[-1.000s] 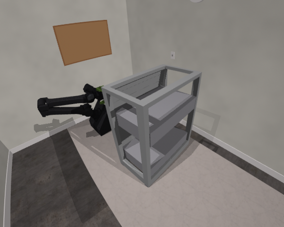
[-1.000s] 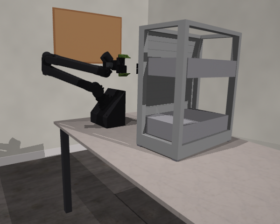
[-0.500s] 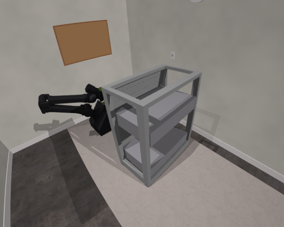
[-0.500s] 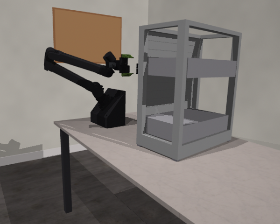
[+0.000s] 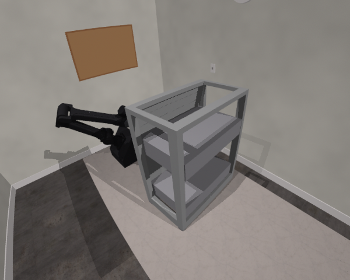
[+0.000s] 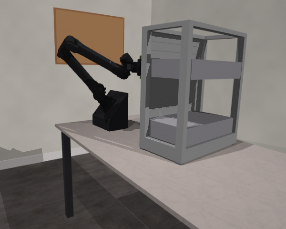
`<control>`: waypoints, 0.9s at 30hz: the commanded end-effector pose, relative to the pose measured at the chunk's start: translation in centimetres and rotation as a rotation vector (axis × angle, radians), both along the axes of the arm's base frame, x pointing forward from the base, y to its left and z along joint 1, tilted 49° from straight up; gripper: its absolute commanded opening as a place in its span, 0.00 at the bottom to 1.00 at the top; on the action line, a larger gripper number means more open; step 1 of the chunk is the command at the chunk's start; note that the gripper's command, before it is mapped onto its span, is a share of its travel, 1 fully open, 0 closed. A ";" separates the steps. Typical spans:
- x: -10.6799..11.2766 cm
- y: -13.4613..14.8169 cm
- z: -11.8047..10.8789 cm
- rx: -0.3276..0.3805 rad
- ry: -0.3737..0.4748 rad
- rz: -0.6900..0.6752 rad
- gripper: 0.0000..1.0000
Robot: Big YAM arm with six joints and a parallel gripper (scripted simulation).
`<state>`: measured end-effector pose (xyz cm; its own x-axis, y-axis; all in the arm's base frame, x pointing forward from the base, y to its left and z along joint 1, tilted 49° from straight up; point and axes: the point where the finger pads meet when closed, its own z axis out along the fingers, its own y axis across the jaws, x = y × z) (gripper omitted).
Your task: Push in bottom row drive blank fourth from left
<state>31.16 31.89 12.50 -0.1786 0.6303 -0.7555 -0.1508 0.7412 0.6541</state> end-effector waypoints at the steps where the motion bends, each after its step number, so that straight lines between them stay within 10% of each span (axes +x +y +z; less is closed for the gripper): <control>1: 2.3 1.7 1.3 0.041 -0.035 -0.017 1.00; 27: 2.8 1.4 0.2 0.017 -0.020 -0.014 1.00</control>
